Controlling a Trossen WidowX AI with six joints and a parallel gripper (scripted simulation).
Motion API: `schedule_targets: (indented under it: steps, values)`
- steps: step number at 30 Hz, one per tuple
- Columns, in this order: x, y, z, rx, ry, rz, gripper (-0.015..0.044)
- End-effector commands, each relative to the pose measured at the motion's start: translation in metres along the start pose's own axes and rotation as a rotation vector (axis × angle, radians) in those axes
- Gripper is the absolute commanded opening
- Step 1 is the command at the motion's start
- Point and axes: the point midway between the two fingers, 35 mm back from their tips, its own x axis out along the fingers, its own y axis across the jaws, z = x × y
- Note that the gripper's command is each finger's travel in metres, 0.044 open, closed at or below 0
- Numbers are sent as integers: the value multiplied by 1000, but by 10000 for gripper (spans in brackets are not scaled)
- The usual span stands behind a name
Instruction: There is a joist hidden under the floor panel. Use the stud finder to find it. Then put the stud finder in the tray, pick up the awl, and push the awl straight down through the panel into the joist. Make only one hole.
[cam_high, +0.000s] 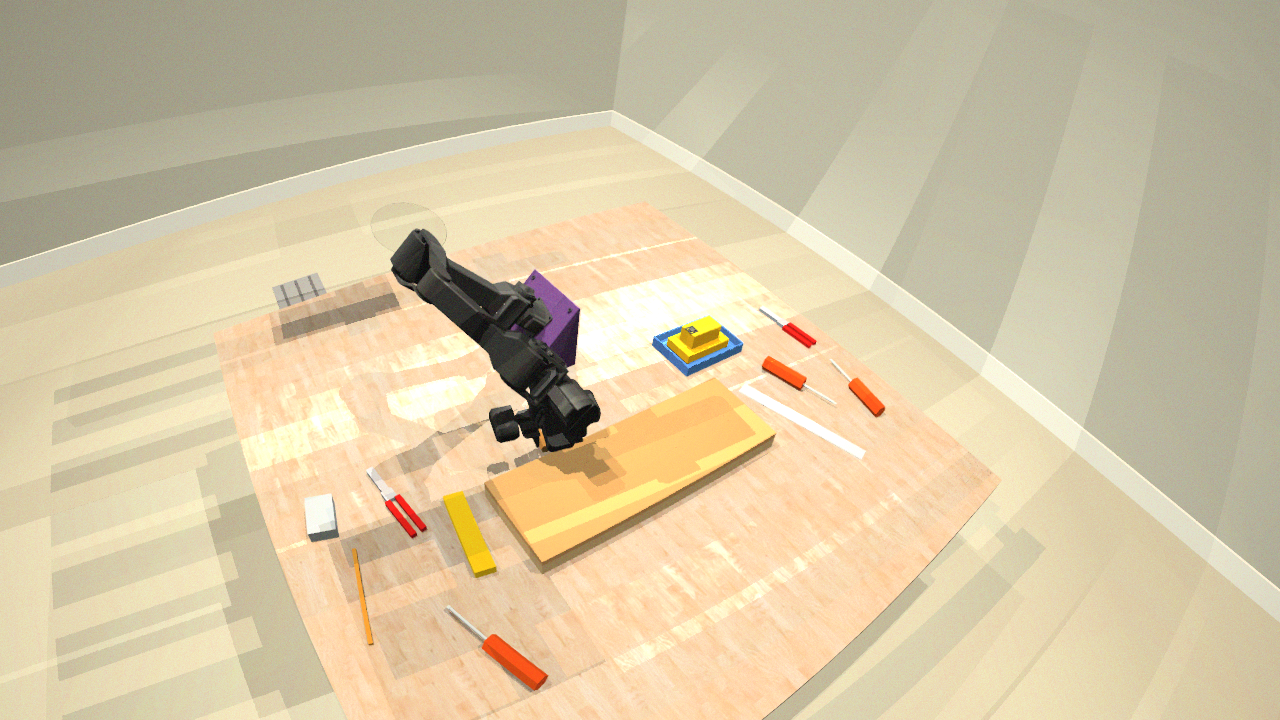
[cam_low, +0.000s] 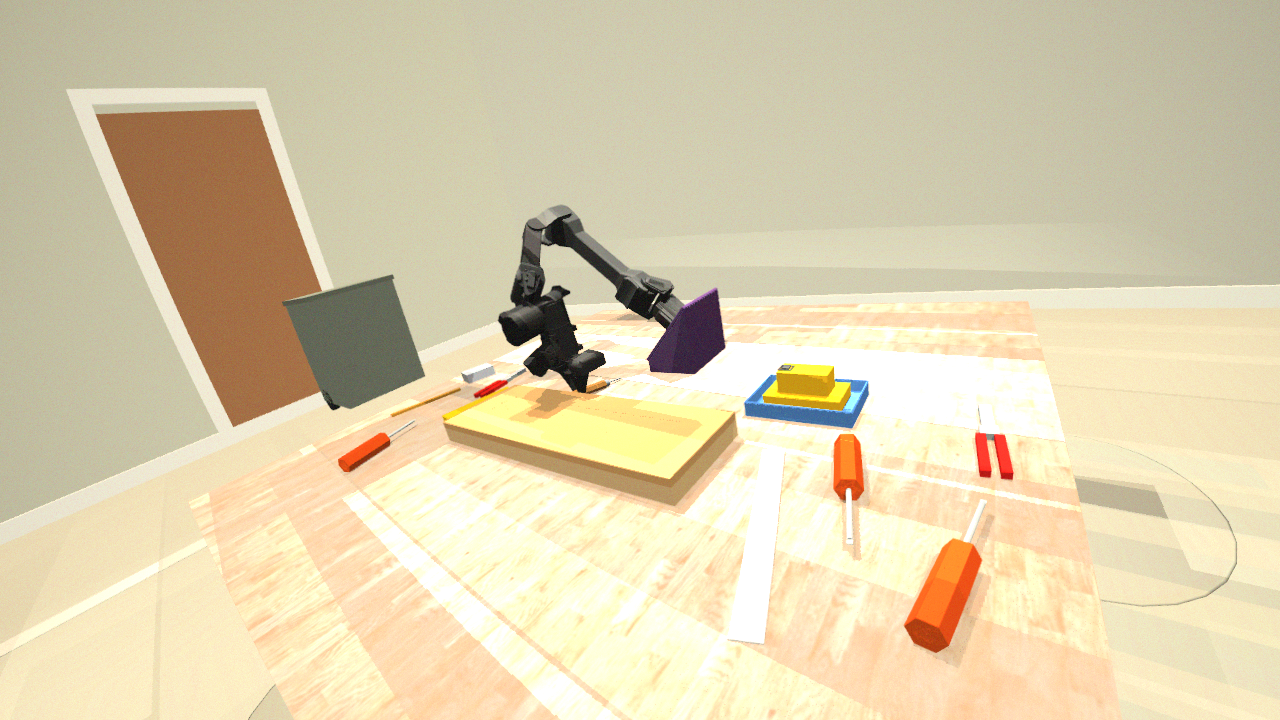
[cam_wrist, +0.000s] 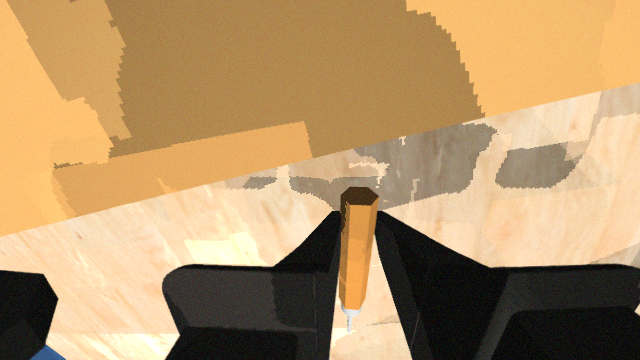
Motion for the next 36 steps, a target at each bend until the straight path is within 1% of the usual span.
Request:
schedule_targets:
  steps: [1,18,22,24,36]
  values:
    - [-18,3,6,9,-14,12,0]
    - [-116,0,-6,8,-11,6,0]
    - [-116,0,-6,7,-11,5,0]
    - [-110,3,-5,-9,-23,11,0]
    - [-121,28,30,-110,-323,145,0]
